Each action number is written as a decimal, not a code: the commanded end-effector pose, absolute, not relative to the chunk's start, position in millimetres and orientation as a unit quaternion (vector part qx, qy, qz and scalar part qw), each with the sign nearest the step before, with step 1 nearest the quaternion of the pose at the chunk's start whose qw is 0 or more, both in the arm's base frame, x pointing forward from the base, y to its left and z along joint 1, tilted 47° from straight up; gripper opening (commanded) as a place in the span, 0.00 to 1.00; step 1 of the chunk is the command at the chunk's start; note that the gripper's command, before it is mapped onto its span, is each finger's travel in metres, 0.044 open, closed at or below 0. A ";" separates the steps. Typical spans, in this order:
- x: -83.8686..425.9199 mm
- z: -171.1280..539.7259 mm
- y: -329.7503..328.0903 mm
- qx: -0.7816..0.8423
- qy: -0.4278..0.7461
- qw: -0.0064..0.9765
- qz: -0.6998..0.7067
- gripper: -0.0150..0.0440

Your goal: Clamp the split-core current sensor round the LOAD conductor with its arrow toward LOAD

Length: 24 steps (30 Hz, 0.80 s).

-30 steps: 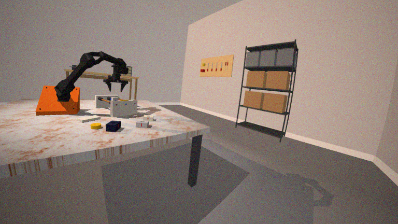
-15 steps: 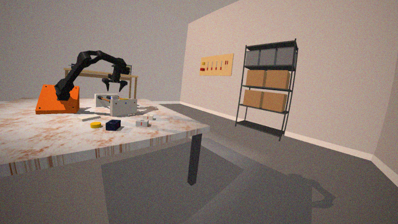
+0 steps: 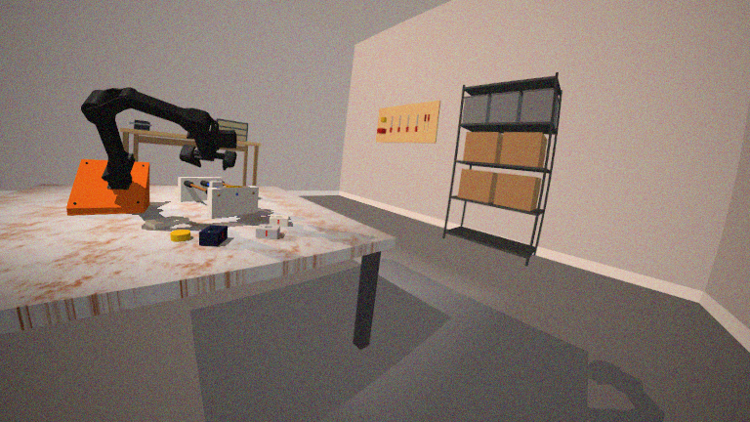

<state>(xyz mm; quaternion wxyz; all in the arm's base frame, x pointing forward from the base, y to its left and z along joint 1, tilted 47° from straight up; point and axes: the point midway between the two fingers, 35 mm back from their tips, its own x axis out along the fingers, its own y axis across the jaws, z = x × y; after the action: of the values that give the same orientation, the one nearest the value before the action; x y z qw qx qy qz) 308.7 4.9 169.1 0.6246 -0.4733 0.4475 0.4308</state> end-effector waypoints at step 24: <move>309.0 165.2 6.4 -0.482 0.462 0.607 0.432 1.00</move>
<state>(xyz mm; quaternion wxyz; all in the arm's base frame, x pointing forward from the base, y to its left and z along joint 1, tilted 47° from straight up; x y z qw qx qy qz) 311.4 10.0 162.5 0.5988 -0.4861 0.4655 0.4342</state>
